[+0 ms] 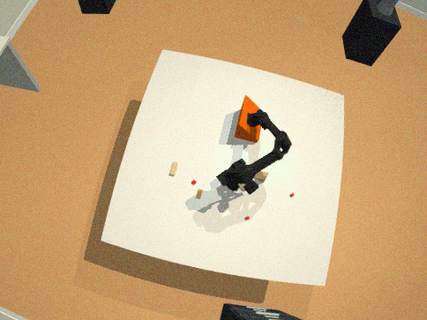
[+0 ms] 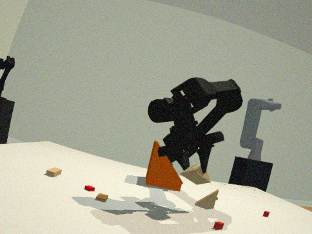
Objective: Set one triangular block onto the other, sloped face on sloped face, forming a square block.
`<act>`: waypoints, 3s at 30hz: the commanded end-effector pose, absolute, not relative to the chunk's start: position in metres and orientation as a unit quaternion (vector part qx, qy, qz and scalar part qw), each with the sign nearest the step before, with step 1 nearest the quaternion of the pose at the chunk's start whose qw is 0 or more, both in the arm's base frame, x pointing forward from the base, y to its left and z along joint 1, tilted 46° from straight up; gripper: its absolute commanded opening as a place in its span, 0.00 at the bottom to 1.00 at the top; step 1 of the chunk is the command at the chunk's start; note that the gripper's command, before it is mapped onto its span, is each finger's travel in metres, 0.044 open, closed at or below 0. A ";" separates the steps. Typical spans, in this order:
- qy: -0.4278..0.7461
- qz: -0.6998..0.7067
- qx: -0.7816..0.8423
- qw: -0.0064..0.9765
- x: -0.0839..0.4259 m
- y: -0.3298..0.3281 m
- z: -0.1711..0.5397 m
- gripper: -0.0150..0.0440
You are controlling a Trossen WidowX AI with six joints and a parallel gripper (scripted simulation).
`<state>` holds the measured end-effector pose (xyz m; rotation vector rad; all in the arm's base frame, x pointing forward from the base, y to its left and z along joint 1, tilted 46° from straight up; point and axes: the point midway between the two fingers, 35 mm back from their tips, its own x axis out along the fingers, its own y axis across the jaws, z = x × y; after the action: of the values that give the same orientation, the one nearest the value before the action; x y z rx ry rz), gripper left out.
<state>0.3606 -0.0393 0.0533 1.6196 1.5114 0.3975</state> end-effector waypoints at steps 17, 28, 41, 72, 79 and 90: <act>0.548 0.327 0.441 0.631 0.361 -0.038 0.056 0.25; 0.494 0.411 0.299 0.706 0.362 -0.038 0.057 0.25; 0.412 0.495 0.116 0.756 0.364 -0.038 0.059 0.25; 0.300 0.568 -0.110 0.758 0.326 -0.051 0.079 0.25; 0.301 0.569 -0.110 0.758 0.295 -0.054 0.090 0.25; 0.299 0.571 -0.107 0.757 0.250 -0.052 0.105 0.25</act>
<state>0.2597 -0.0541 0.1028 -0.2342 0.6522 1.2380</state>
